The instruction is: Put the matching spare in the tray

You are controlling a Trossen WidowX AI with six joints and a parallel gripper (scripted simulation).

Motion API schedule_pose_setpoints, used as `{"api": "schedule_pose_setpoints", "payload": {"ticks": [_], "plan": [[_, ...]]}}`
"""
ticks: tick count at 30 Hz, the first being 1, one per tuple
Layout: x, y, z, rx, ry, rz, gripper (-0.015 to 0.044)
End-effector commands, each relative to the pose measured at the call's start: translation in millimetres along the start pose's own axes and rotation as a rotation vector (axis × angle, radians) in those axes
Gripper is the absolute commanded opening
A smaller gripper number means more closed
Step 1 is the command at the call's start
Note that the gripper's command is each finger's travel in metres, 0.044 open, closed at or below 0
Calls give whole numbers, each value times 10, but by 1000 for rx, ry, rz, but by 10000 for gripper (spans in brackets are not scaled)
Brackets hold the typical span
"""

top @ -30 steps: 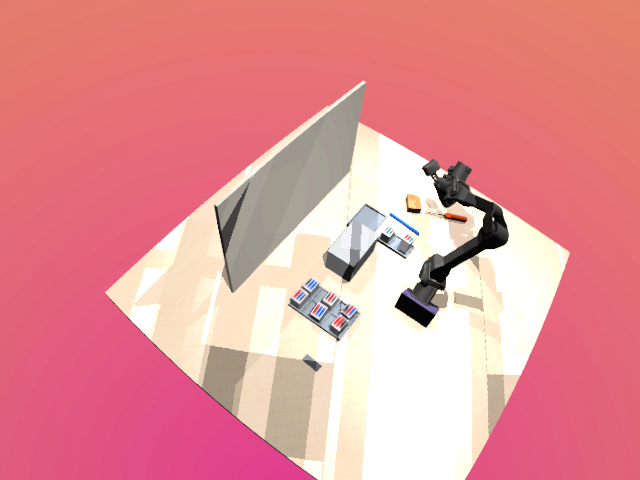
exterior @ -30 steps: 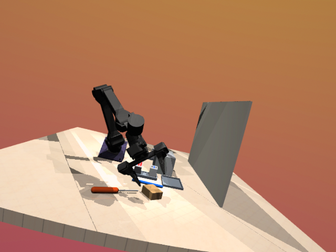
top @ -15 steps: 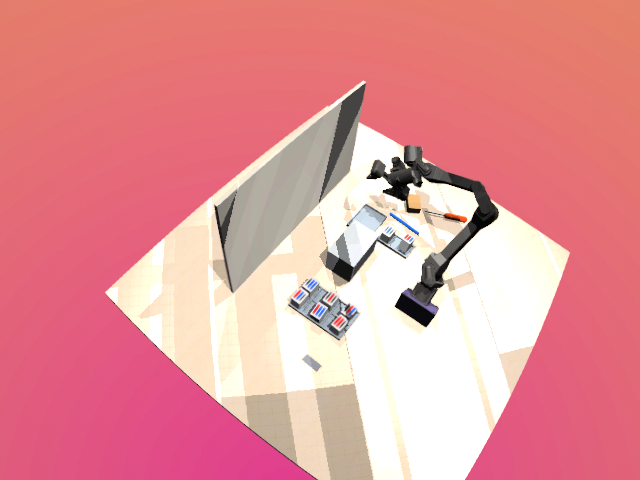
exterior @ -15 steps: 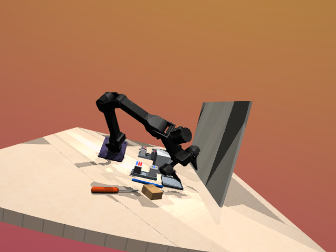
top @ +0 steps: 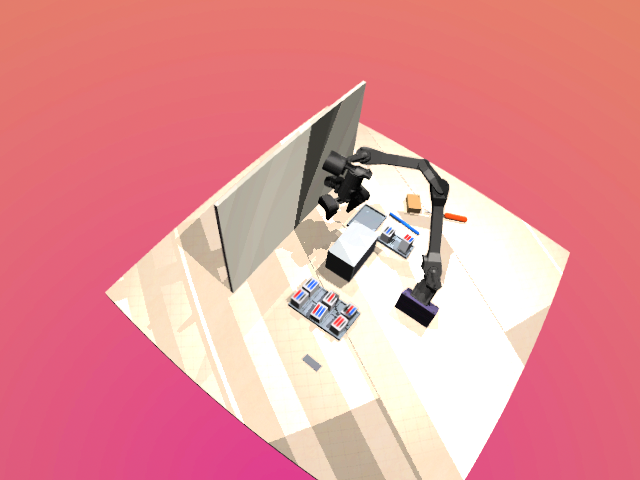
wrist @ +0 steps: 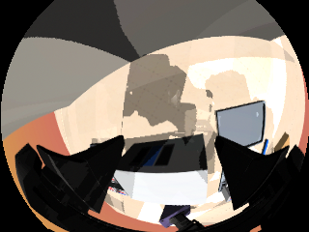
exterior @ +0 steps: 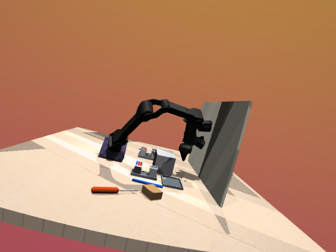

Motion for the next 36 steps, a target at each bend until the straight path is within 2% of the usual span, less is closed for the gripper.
{"api": "schedule_pose_setpoints", "payload": {"ticks": [1,5,21,28,36], "plan": [[194,94,407,132,188,28,440],[348,155,655,234,323,37,440],[349,162,633,234,307,35,440],[511,367,-193,237,-304,-34,440],[1005,427,-1106,227,-1080,-128,440]]}}
Point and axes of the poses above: the point midway between the two fingers, 35 mm back from their tips, its own y axis back along the fingers, its own z axis across the jaws, x = y × z, the point moved 5 cm from there along y, back along the fingers, and after that the axes turned 4 degrees about -y, right-handed, at the moved point
